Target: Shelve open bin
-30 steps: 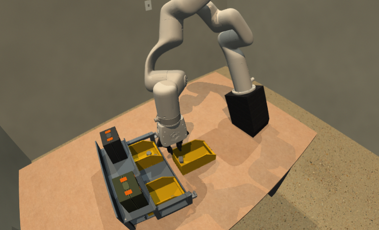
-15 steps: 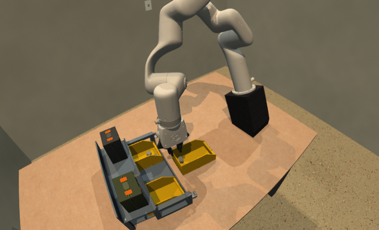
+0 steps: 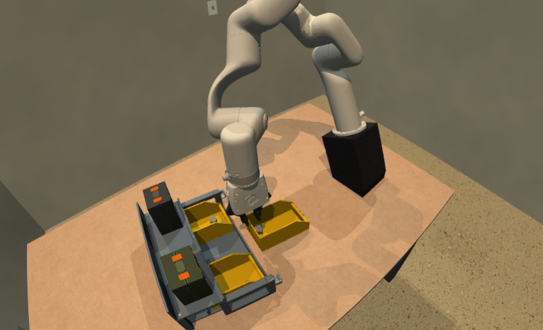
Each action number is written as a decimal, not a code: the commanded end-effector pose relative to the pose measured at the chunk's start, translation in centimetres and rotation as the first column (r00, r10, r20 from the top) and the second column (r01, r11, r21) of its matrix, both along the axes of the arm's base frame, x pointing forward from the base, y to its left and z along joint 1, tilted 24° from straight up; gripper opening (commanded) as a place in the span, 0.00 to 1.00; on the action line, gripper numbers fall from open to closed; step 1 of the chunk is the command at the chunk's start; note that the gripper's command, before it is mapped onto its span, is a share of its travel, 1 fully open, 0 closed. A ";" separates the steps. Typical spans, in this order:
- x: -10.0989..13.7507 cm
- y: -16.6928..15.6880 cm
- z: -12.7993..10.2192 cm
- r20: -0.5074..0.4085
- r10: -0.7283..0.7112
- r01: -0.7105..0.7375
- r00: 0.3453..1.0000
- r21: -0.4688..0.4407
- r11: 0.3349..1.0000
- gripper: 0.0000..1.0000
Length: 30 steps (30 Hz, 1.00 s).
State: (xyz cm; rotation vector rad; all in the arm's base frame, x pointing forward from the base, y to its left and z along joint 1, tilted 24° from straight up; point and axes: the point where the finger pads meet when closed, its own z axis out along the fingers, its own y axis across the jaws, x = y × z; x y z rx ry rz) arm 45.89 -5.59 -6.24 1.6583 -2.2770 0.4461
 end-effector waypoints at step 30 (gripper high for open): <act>0.2 -0.8 -1.6 0.005 0.001 -0.001 1.000 0.000 1.000 0.33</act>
